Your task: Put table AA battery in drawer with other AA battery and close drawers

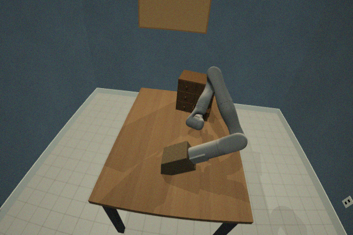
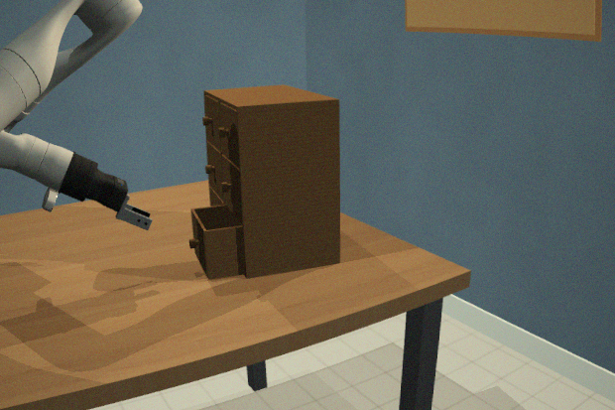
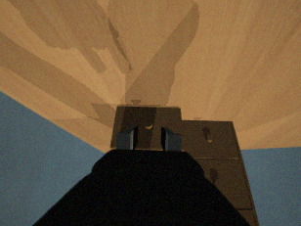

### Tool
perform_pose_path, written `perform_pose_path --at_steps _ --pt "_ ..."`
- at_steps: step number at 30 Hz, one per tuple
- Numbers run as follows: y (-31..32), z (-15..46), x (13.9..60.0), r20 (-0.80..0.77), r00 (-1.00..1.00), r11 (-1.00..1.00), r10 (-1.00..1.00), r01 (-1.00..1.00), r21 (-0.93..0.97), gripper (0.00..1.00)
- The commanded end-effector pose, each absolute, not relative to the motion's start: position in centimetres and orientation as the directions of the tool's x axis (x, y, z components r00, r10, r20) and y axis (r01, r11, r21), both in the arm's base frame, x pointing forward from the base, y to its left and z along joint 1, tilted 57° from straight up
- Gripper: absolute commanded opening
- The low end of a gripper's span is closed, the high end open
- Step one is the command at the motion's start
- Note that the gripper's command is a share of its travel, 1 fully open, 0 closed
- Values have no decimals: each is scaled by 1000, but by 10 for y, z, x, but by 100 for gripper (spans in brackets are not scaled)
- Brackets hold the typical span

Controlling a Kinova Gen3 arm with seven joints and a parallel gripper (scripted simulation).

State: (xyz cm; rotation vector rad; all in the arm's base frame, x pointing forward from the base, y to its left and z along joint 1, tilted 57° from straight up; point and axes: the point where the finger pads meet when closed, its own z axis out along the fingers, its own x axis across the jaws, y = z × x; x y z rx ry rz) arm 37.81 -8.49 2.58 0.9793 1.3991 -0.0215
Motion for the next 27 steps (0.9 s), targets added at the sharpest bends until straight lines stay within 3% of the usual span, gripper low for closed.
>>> perform_pose_path --at_steps 1,27 --pt "-93 25 381 -821 243 623 517 551 556 67" --pt "-136 8 415 -821 243 623 517 551 556 67"
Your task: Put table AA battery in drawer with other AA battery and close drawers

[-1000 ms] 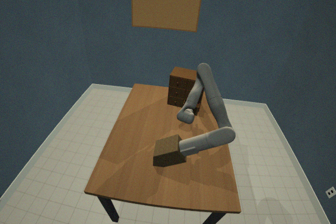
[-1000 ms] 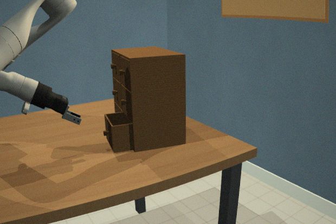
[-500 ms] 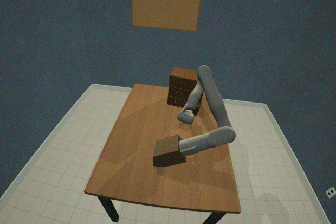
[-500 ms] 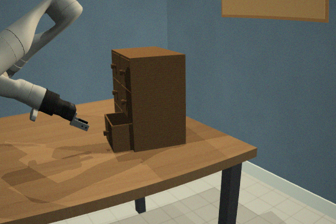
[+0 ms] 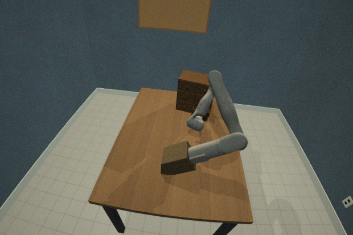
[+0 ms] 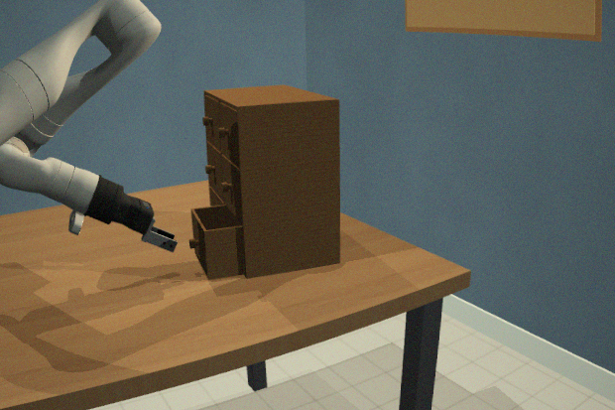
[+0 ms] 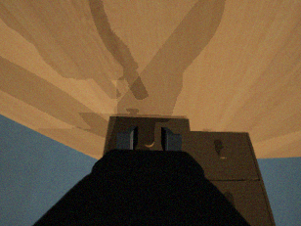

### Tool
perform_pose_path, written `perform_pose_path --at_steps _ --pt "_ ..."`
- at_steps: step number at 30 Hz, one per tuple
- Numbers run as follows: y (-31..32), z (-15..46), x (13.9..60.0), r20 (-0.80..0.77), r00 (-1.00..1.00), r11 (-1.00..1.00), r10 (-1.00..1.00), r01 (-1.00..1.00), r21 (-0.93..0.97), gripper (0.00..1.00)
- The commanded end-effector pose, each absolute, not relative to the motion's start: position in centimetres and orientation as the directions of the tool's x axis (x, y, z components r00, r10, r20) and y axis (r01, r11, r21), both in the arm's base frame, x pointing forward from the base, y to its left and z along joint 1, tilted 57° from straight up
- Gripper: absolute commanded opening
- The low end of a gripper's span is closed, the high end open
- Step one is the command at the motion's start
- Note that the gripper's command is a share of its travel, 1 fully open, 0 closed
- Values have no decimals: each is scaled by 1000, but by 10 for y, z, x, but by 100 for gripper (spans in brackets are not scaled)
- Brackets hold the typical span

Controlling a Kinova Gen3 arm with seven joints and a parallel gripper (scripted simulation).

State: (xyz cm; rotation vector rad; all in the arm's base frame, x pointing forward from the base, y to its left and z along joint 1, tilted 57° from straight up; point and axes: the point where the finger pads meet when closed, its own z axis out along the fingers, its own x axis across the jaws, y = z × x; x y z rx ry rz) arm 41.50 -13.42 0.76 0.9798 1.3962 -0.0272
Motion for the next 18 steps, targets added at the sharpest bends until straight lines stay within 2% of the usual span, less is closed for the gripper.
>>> perform_pose_path --at_steps 1,18 --pt "-137 7 416 -821 243 623 517 551 556 67" --pt "-143 5 420 -821 243 623 517 551 556 67"
